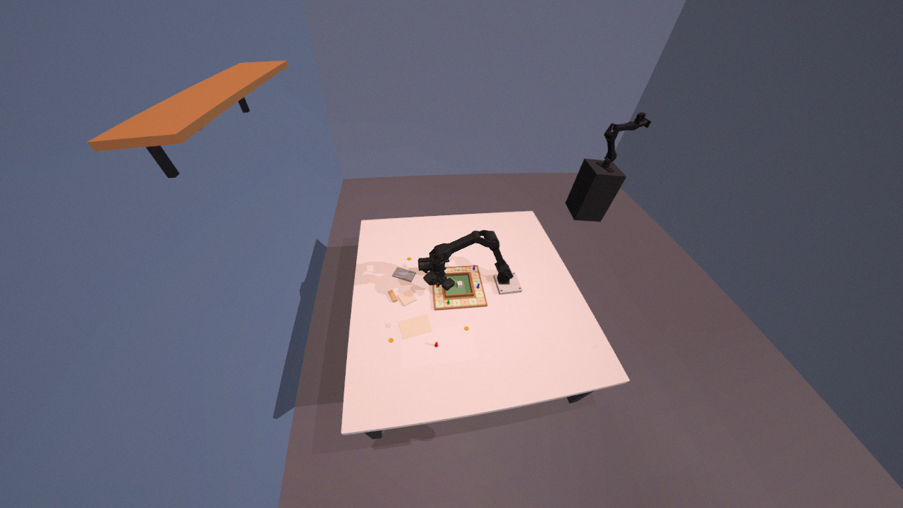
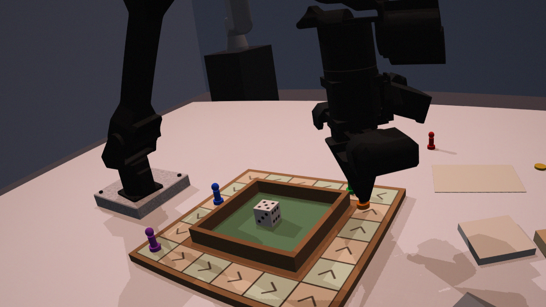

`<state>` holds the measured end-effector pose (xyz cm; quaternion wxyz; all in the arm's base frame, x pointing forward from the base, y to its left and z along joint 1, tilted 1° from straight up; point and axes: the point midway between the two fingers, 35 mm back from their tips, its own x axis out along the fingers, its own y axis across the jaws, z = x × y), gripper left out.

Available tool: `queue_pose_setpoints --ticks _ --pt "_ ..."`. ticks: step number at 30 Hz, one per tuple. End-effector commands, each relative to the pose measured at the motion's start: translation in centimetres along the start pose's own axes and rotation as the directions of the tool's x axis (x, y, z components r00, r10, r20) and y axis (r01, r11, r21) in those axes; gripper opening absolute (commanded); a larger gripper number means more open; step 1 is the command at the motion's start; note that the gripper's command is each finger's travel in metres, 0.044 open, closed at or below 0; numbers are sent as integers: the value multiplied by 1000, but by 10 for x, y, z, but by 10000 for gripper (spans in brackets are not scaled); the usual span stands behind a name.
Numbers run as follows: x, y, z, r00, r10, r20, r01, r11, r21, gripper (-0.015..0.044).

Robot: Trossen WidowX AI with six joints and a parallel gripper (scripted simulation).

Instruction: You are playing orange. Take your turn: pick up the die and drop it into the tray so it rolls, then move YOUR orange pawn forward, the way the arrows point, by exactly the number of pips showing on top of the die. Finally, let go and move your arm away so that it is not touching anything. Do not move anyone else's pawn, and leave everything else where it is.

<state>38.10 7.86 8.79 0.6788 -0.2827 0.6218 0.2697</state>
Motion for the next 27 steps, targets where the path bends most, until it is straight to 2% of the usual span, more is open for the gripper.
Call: queue_pose_setpoints --ticks 1,22,27 --pt "19 2 -4 1000 11 -24 -11 1000 4 0" --pt "37 3 -5 1000 11 -24 -11 1000 4 0" --pt "30 1 -2 1000 6 -9 -6 1000 0 131"
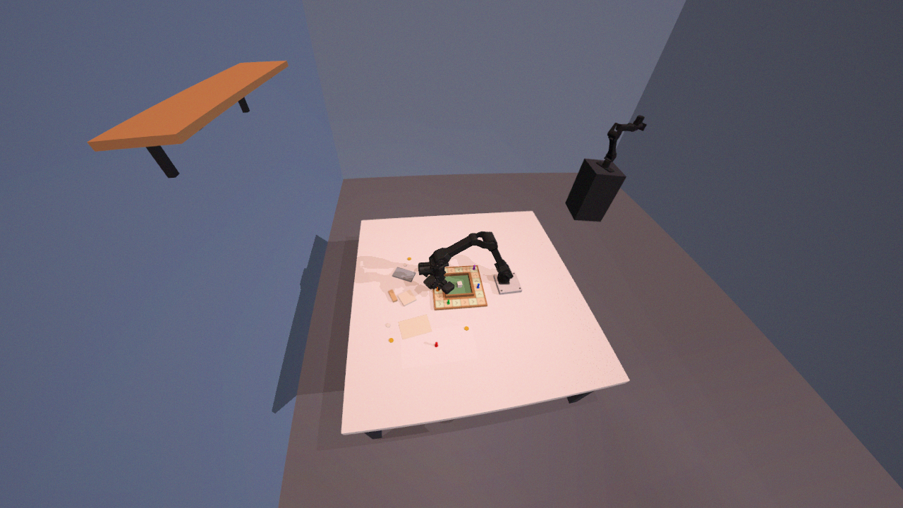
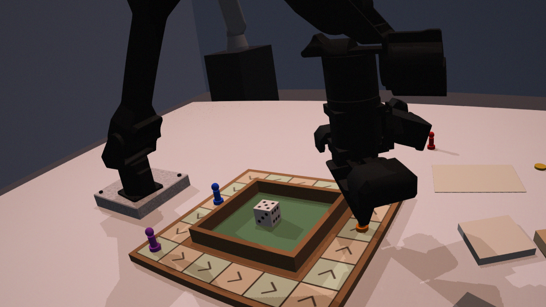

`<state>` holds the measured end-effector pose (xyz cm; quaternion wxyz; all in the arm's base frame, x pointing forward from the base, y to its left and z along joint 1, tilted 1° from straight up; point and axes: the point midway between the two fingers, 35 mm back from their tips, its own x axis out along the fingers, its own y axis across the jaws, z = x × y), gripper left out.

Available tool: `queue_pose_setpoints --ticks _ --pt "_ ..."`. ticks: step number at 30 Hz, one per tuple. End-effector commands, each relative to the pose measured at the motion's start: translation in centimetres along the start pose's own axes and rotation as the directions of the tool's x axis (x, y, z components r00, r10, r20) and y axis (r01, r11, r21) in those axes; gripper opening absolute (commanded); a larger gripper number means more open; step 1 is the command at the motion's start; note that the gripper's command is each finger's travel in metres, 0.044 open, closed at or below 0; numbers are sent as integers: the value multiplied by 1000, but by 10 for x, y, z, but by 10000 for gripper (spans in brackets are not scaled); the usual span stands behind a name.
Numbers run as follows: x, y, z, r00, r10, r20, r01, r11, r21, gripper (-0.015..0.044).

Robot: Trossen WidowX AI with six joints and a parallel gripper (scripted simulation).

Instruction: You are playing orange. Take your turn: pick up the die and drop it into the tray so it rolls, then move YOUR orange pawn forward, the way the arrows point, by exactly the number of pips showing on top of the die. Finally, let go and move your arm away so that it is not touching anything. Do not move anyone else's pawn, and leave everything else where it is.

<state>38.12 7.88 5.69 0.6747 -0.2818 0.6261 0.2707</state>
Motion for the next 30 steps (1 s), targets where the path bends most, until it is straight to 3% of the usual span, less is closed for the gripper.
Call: queue_pose_setpoints --ticks 1,5,9,12,17,28,29,30 --pt "-1 0 0 1000 -1 1 1 1000 0 157" --pt "-3 0 0 1000 -1 0 1 1000 0 263" --pt "-42 -1 1 1000 3 -11 -3 1000 4 368" --pt "-50 0 1 1000 4 -13 -4 1000 4 440" --pt "-63 8 -12 1000 5 -14 -4 998 56 440" --pt "-127 82 -124 1000 11 -23 1 899 437 440" --pt "-123 63 -95 1000 0 -2 0 935 353 440" --pt "-123 63 -95 1000 0 -2 0 935 353 440"
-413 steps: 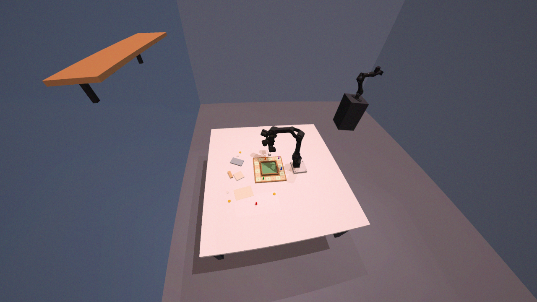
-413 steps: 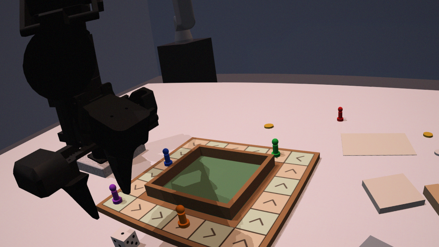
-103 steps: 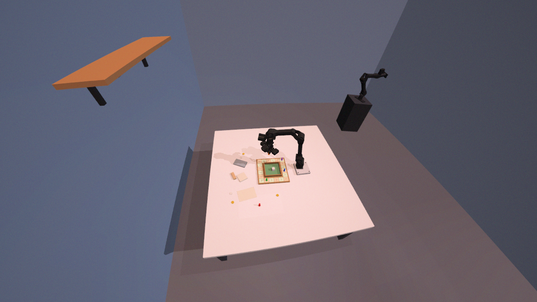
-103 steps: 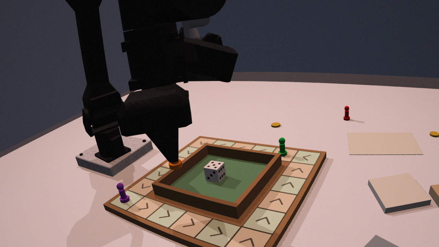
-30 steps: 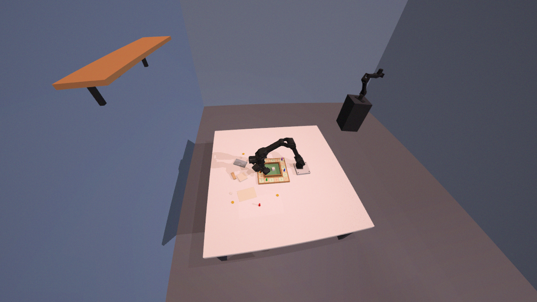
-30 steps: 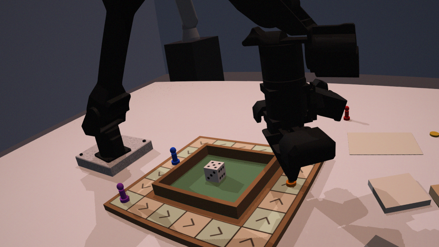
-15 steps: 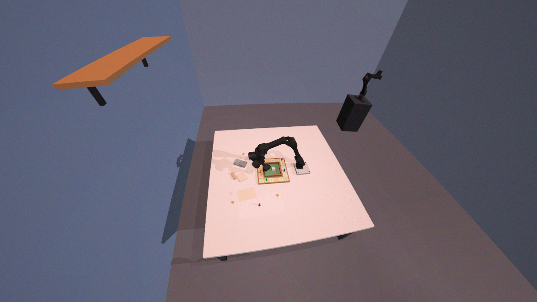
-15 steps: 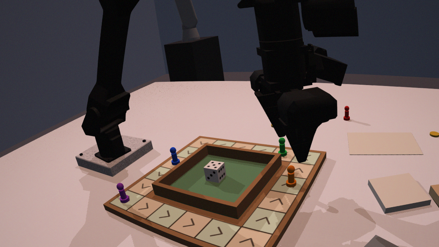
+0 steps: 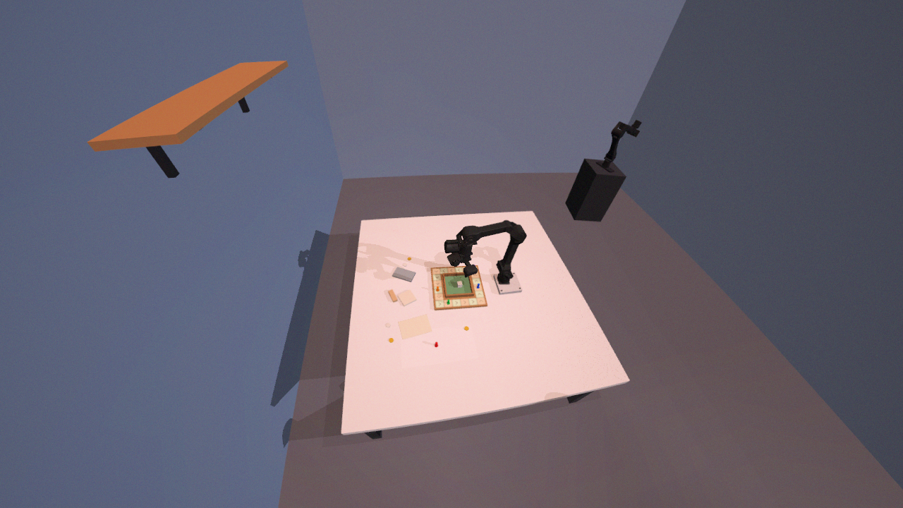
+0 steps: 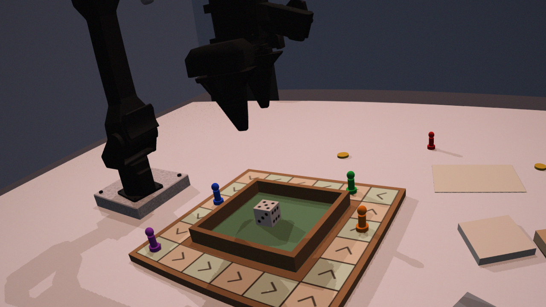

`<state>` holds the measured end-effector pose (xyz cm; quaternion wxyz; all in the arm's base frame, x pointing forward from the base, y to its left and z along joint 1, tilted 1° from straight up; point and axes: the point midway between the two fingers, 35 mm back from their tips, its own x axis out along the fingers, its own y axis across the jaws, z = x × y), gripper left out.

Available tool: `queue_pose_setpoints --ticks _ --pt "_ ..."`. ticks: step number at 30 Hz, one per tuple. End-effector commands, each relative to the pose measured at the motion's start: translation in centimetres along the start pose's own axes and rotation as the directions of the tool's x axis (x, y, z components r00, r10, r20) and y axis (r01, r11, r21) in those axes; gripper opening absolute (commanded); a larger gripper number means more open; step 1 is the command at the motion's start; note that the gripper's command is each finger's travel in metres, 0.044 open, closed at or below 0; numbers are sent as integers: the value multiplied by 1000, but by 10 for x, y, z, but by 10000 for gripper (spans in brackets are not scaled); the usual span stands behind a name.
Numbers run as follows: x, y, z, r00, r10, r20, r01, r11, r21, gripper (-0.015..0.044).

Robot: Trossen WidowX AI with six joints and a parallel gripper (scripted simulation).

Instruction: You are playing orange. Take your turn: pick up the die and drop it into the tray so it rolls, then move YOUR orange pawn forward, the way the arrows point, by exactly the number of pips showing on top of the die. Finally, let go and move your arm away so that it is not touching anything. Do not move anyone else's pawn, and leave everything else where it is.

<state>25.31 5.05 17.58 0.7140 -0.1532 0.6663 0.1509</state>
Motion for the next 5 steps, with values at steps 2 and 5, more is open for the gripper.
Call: queue_pose_setpoints --ticks 2,5 --pt "5 -2 8 1000 0 1 0 1000 -8 440" --pt "5 -2 8 1000 0 1 0 1000 -8 440"
